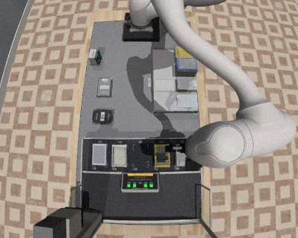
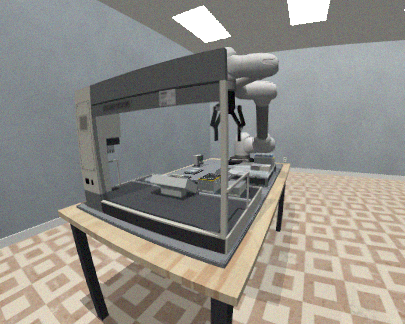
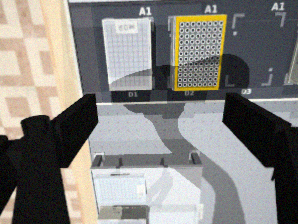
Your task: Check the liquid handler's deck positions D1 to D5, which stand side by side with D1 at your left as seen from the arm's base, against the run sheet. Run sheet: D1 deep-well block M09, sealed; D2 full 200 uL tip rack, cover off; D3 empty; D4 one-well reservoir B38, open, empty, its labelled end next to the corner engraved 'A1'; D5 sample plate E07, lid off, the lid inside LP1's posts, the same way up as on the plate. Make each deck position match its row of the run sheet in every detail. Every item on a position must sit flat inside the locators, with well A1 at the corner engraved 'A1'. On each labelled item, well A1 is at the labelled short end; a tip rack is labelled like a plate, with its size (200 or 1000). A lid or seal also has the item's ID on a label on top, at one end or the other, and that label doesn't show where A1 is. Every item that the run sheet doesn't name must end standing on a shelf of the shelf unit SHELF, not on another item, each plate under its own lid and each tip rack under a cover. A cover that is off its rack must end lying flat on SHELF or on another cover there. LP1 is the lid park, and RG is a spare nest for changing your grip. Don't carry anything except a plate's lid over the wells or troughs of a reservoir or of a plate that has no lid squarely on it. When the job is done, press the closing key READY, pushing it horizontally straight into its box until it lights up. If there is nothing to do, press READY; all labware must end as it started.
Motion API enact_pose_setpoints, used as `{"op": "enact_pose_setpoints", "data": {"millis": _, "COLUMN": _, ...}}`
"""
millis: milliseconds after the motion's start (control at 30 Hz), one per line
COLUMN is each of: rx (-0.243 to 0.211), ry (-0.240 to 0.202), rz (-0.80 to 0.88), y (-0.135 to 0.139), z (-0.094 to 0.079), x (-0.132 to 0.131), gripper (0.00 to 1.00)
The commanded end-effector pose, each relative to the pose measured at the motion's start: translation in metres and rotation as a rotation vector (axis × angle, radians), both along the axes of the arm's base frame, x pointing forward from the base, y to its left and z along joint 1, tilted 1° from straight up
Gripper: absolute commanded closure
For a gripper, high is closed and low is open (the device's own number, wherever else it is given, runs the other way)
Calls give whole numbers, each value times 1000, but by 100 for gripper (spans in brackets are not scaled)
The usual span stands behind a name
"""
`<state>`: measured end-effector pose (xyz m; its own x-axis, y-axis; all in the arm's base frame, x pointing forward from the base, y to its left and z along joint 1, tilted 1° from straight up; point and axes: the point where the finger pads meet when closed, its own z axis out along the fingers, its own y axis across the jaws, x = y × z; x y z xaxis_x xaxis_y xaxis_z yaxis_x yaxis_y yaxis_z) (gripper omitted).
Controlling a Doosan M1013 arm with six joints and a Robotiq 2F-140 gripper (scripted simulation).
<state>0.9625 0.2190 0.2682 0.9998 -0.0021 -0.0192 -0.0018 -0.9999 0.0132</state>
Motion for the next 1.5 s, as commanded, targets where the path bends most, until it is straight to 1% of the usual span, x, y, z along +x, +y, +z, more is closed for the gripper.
{"op": "enact_pose_setpoints", "data": {"millis": 0, "rx": 4, "ry": -11, "rz": 2, "y": -21, "z": 6, "x": -13, "gripper": 21}}
{"op": "enact_pose_setpoints", "data": {"millis": 133, "rx": 4, "ry": -11, "rz": 2, "y": -38, "z": 6, "x": -24, "gripper": 21}}
{"op": "enact_pose_setpoints", "data": {"millis": 200, "rx": 4, "ry": -11, "rz": 2, "y": -38, "z": 6, "x": -24, "gripper": 21}}
{"op": "enact_pose_setpoints", "data": {"millis": 700, "rx": 2, "ry": -11, "rz": 2, "y": -101, "z": 7, "x": -65, "gripper": 21}}
{"op": "enact_pose_setpoints", "data": {"millis": 767, "rx": 2, "ry": -11, "rz": 2, "y": -101, "z": 7, "x": -65, "gripper": 21}}
{"op": "enact_pose_setpoints", "data": {"millis": 1267, "rx": 0, "ry": -11, "rz": 3, "y": -164, "z": 8, "x": -106, "gripper": 21}}
{"op": "enact_pose_setpoints", "data": {"millis": 1333, "rx": 0, "ry": -11, "rz": 3, "y": -164, "z": 8, "x": -106, "gripper": 21}}
{"op": "enact_pose_setpoints", "data": {"millis": 1467, "rx": 0, "ry": -11, "rz": 3, "y": -181, "z": 9, "x": -117, "gripper": 21}}
